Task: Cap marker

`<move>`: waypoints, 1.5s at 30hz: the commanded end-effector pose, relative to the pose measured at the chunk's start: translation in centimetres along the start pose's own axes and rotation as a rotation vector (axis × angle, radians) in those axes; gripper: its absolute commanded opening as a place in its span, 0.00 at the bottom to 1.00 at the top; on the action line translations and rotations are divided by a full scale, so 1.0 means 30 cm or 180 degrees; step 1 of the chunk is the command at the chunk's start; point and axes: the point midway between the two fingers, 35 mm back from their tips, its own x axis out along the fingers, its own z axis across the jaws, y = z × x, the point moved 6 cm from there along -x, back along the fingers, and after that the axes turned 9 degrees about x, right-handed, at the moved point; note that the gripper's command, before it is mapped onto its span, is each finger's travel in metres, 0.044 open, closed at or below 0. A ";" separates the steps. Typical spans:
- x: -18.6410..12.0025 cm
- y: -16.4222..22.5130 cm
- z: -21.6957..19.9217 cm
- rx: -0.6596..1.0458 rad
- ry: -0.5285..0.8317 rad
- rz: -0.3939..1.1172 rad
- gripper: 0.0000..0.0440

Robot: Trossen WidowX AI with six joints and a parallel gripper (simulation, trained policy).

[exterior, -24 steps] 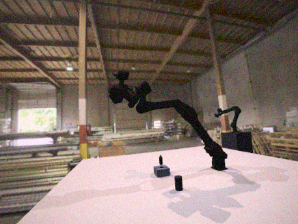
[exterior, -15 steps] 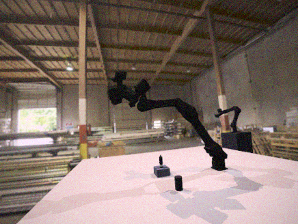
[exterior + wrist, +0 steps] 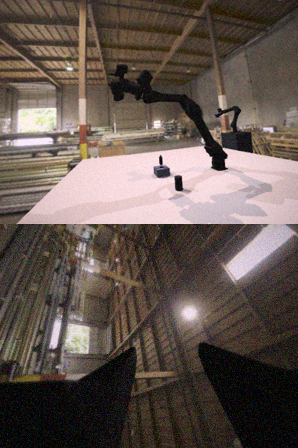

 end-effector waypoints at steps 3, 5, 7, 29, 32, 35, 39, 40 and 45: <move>-0.020 0.000 -0.045 0.0069 -0.0097 -0.0104 0.59; -0.028 -0.005 -0.053 0.0082 -0.0149 -0.0156 0.60; -0.036 -0.010 -0.061 0.0094 -0.0202 -0.0208 0.61; -0.143 -0.061 -0.110 0.0218 -0.0786 -0.0745 0.67; -0.159 -0.068 -0.112 0.0234 -0.0868 -0.0814 0.67; -0.176 -0.074 -0.114 0.0250 -0.0950 -0.0882 0.67; -0.199 -0.084 -0.115 0.0270 -0.1061 -0.0973 0.67; -0.205 -0.086 -0.115 0.0276 -0.1089 -0.0995 0.67; -0.235 -0.097 -0.113 0.0300 -0.1232 -0.1105 0.68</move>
